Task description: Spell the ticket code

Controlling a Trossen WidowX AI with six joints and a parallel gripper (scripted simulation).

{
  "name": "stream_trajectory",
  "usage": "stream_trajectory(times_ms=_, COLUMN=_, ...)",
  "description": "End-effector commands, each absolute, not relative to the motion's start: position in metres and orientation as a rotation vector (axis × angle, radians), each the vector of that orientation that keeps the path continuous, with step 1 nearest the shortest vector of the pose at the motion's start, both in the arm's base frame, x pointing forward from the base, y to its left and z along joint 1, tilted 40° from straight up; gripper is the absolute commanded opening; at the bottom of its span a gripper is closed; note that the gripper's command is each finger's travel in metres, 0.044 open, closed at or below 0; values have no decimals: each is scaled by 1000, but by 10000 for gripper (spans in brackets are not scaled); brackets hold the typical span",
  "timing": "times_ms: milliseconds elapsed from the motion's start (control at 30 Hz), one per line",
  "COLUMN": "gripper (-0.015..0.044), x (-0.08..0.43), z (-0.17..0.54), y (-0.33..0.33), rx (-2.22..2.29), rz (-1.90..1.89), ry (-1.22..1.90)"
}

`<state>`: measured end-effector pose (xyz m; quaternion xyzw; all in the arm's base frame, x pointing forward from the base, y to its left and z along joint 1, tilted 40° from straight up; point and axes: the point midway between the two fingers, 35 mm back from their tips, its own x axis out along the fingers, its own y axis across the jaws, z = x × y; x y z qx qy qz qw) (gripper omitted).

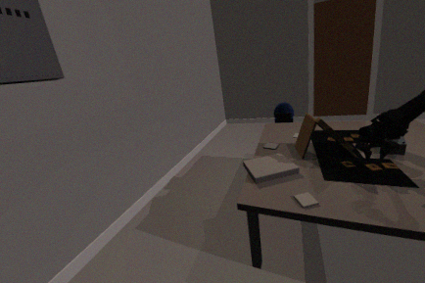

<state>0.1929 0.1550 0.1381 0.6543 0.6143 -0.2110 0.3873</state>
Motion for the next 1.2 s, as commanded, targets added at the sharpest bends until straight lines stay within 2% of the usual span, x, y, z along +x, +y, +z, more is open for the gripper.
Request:
stream_trajectory(times_ms=0, gripper=340, x=194, z=131, y=161, rx=1666, rz=-543, ry=1561)
stream_trajectory(times_ms=1167, gripper=340, x=200, z=99, y=187, rx=1668, rz=-541, ry=1563)
